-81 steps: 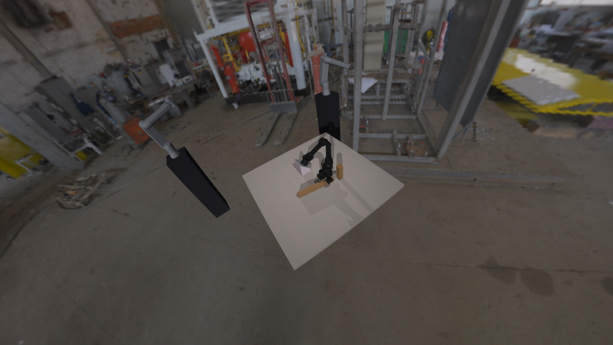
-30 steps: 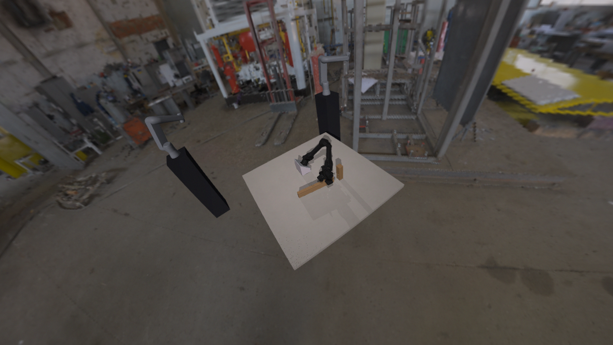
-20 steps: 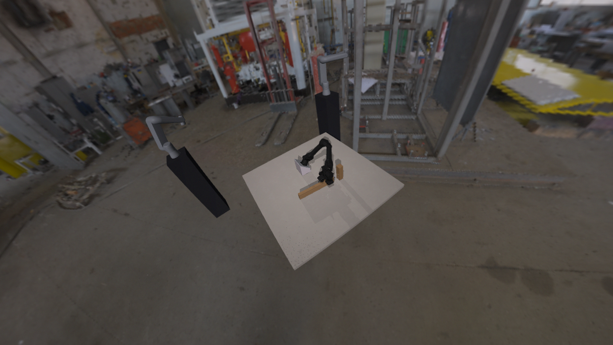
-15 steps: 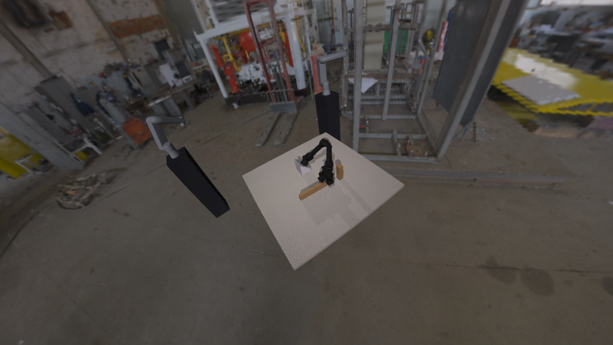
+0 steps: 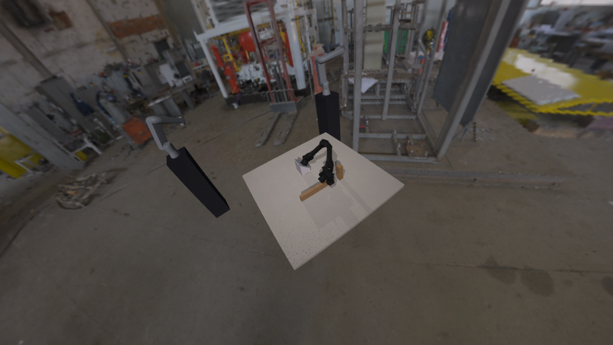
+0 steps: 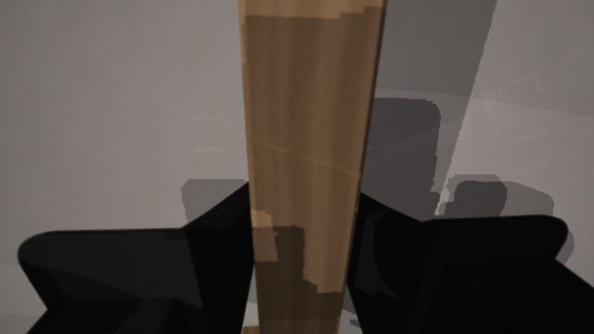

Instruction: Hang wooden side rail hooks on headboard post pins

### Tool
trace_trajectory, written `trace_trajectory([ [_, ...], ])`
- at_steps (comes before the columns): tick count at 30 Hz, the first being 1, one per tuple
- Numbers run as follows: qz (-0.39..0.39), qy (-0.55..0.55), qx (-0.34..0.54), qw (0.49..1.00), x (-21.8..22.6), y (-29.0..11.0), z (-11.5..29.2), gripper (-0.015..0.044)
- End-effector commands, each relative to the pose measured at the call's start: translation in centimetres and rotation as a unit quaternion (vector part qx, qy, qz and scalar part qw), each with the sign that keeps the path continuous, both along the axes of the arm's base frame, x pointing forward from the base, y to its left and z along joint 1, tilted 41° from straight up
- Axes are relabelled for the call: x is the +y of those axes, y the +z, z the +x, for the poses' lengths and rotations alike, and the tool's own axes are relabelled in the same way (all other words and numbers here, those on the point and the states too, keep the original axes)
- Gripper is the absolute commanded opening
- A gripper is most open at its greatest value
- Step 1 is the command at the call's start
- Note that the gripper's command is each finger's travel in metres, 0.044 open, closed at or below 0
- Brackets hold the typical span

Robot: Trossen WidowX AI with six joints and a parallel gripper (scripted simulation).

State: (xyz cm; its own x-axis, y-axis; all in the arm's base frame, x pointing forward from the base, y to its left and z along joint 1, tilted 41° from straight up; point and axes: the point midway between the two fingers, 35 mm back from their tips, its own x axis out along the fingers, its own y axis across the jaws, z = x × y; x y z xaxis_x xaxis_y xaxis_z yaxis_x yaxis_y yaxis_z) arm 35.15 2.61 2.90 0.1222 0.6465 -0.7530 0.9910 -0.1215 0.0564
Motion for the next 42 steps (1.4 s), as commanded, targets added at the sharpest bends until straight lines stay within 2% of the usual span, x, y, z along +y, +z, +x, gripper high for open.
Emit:
trace_trajectory([
  [1, 0.000, 0.005, -0.008, 1.000, 0.0, 0.1, 0.5, 0.0000],
  [42, 0.000, 0.005, -0.008, 1.000, -0.2, 0.1, 1.1, 0.0000],
])
